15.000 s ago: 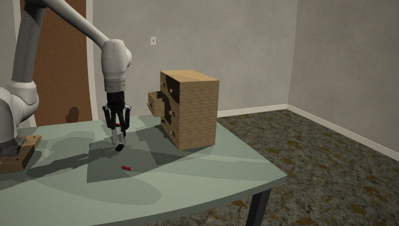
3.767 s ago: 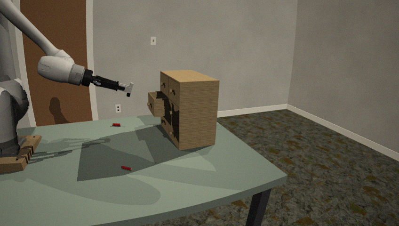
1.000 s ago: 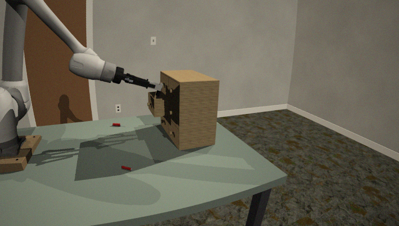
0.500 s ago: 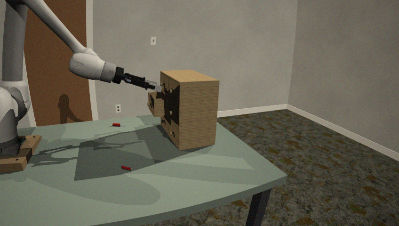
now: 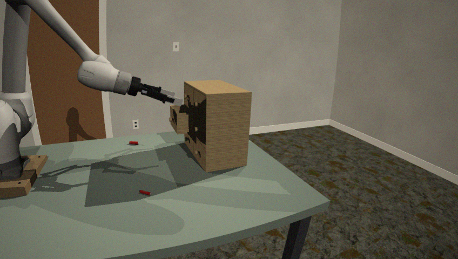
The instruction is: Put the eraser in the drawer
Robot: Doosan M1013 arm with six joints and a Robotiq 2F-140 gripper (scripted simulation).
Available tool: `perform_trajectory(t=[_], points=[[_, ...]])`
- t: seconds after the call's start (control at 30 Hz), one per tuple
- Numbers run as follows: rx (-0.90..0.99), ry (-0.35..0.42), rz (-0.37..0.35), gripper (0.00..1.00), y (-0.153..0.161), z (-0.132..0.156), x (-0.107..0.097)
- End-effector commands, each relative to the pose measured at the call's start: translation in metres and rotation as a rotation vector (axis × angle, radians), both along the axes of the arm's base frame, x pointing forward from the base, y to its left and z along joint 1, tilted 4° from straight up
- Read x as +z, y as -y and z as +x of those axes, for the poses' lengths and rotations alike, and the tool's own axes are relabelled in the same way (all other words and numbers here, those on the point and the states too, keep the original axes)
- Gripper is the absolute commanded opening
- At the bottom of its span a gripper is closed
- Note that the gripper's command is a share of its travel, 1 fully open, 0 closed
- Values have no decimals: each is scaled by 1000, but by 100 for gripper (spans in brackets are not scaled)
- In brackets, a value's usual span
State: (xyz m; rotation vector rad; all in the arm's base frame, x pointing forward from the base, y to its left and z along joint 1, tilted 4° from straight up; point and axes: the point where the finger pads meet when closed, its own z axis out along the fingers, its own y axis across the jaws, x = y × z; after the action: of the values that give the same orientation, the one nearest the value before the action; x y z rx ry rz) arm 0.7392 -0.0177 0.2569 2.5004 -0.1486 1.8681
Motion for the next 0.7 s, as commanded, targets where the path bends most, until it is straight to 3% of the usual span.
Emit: perform_trajectory(t=[0.0,0.2,0.67], points=[[0,0,0,100,-1,-7,0],[0,0,0,100,-2,-22,0],[0,0,0,100,-8,-98,0]])
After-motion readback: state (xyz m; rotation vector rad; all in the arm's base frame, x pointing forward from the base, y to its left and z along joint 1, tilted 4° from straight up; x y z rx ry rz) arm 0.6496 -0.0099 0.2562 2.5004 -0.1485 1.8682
